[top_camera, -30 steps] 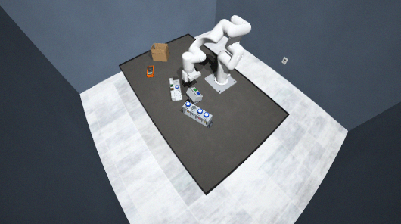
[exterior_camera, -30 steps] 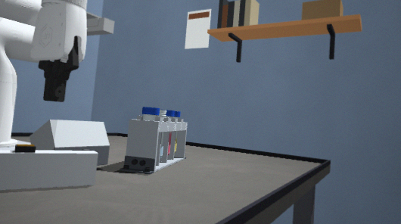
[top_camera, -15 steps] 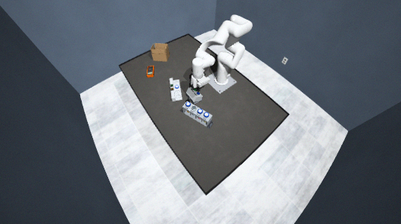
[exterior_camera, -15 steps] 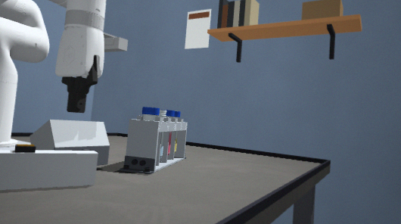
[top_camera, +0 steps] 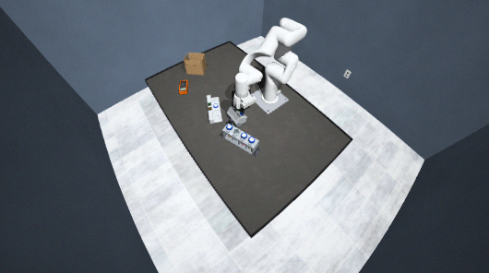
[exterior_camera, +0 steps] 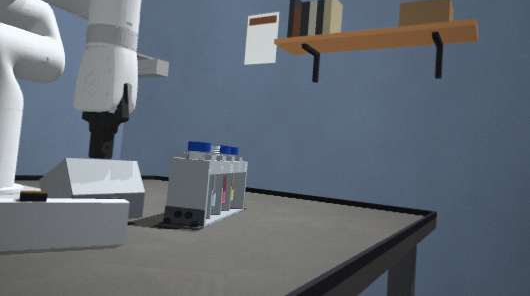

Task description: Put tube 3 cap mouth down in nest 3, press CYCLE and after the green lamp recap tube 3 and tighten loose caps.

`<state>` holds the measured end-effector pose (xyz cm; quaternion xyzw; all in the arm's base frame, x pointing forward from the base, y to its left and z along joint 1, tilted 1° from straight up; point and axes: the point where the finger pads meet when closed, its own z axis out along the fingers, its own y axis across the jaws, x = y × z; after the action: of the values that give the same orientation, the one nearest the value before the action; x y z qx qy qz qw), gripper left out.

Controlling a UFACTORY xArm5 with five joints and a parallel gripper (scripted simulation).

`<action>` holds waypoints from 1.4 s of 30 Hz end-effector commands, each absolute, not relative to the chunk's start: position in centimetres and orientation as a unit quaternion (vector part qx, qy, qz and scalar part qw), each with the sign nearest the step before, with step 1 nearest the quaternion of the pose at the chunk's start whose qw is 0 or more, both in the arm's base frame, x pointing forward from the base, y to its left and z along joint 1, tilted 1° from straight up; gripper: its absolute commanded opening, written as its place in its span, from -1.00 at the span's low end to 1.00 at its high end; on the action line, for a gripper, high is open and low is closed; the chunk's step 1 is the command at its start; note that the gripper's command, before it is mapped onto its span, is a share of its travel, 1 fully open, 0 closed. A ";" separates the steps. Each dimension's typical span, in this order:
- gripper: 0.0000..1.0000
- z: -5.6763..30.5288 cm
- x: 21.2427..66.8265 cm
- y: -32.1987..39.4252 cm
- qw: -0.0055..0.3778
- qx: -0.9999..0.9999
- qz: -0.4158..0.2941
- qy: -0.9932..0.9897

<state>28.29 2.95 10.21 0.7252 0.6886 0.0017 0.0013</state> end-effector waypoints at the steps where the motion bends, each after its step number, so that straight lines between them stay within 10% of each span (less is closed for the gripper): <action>1: -1.00 10.0 28.5 3.0 0.008 0.725 0.000 0.689; 42: -1.00 9.1 28.5 3.0 0.008 0.725 0.000 0.689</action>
<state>28.39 2.95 9.13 0.7251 0.6886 0.0024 0.0019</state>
